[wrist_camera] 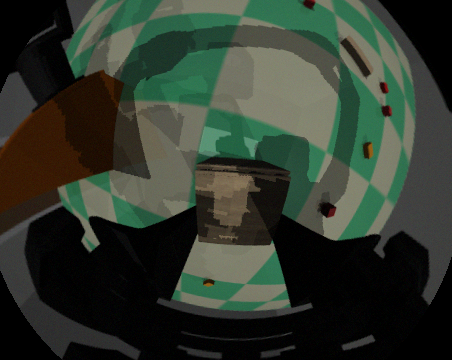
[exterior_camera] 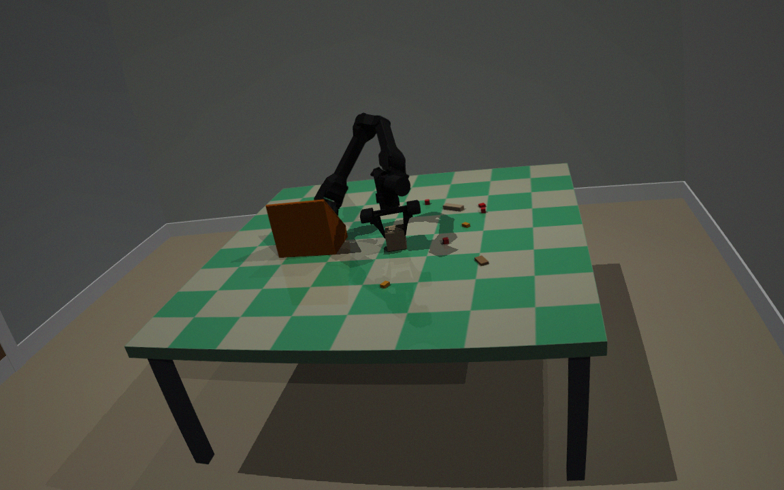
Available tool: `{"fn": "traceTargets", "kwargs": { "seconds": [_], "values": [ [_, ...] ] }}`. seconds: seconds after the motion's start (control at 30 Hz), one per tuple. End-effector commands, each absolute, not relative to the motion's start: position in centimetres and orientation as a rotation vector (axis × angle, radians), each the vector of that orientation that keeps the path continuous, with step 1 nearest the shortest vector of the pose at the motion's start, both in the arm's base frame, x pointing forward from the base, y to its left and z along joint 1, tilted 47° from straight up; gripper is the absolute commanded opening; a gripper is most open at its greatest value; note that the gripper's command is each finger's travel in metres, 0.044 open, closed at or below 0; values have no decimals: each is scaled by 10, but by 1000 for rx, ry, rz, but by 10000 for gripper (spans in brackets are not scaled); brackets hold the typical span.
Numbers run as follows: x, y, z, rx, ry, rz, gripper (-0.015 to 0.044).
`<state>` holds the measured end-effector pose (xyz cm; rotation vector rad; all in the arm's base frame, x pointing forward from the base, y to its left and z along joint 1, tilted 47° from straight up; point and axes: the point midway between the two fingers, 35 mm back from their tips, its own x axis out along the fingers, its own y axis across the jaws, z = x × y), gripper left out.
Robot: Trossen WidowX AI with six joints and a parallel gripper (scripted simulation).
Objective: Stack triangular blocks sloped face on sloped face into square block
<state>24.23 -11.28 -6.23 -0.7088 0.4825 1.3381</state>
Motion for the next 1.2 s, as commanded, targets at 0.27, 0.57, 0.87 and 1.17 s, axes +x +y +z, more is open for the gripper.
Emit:
{"fn": "traceTargets", "kwargs": {
  "seconds": [0.27,0.57,0.87,1.17],
  "values": [
    [243,-112,-62,-705,483,1333,0],
    [243,-111,-62,-705,483,1333,0],
    [243,-110,-63,-709,483,1338,0],
    [243,-110,-63,-708,483,1338,53]
  ]
}}
